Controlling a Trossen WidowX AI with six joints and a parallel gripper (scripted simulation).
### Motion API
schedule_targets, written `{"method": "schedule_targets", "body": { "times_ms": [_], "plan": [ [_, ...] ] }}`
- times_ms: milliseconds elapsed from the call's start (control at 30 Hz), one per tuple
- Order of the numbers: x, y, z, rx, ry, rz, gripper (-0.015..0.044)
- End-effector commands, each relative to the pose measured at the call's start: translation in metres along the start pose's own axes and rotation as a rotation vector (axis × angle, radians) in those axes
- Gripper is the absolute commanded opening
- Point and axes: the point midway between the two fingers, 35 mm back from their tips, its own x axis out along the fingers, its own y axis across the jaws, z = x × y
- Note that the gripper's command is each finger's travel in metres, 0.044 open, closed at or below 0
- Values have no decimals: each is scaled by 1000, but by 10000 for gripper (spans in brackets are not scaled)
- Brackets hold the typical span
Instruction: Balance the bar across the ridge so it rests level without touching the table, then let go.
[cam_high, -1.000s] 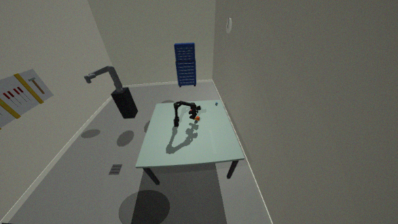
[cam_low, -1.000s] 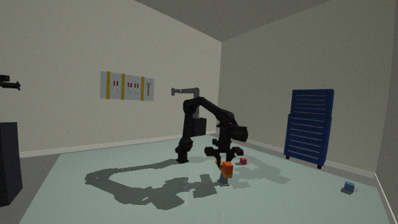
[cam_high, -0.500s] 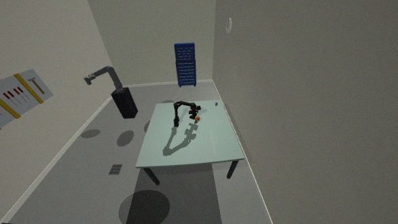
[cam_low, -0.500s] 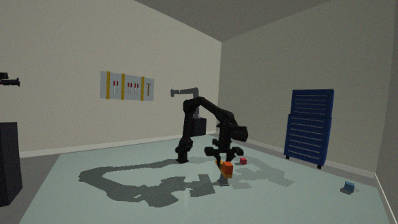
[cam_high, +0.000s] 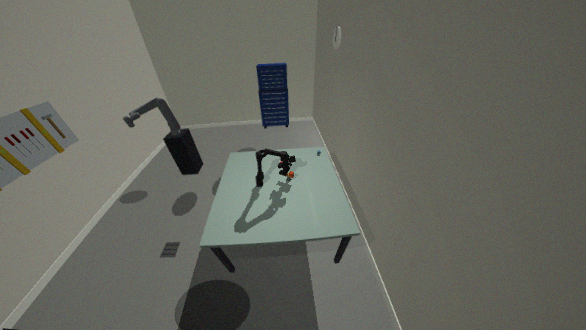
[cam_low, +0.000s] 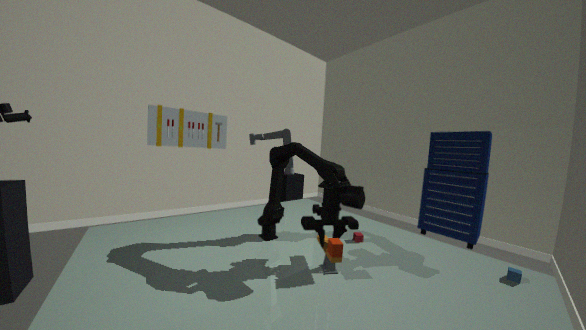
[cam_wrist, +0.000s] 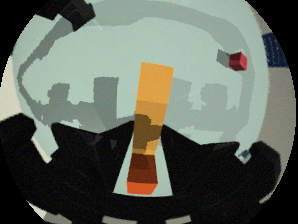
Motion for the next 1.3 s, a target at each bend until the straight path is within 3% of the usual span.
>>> {"method": "schedule_targets", "body": {
  "times_ms": [0, 633, 967, 1100, 1267],
  "plan": [
    [0, 0, 0, 0, 0, 0, 172],
    [0, 0, 0, 0, 0, 0, 185],
    [0, 0, 0, 0, 0, 0, 440],
    [-8, -1, -1, 0, 0, 0, 440],
    [-69, -3, -3, 0, 0, 0, 440]
  ]
}}
